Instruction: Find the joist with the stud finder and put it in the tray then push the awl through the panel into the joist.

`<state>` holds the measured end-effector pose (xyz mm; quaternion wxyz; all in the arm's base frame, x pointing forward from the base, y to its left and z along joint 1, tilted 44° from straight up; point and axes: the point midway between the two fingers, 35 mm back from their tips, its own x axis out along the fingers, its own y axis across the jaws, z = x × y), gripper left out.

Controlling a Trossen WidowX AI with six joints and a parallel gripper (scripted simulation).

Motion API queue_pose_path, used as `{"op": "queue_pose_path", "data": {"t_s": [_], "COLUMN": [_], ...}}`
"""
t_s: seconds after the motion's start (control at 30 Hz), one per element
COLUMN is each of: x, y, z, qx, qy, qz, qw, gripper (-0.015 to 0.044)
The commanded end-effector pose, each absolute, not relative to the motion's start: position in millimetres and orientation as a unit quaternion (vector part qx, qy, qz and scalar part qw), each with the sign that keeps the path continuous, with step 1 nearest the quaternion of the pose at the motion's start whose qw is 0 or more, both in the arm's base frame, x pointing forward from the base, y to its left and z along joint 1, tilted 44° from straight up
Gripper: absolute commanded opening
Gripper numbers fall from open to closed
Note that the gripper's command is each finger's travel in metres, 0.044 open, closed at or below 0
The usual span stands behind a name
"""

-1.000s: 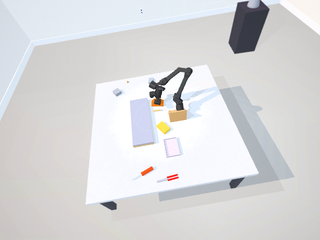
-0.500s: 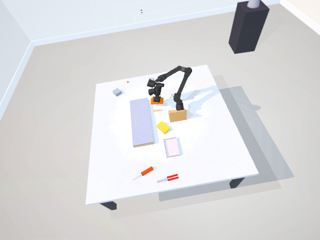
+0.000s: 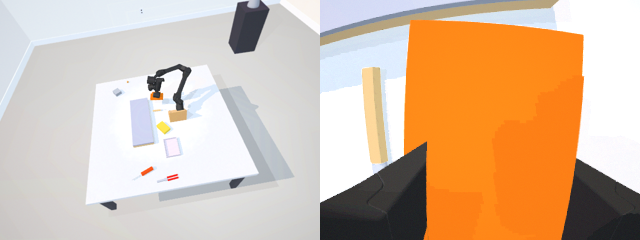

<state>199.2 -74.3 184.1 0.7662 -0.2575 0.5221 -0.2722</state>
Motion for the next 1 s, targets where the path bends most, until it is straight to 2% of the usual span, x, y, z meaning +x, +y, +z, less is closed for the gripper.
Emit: {"op": "queue_pose_path", "data": {"t_s": [0.0, 0.97], "x": [204.3, 332.2], "y": [-71.6, -59.2], "z": [191.1, 215.4], "qx": [-0.259, -0.301], "qy": [0.519, 0.54], "qz": [-0.273, -0.22], "qw": [0.768, 0.754], "gripper": [0.0, 0.0]}}
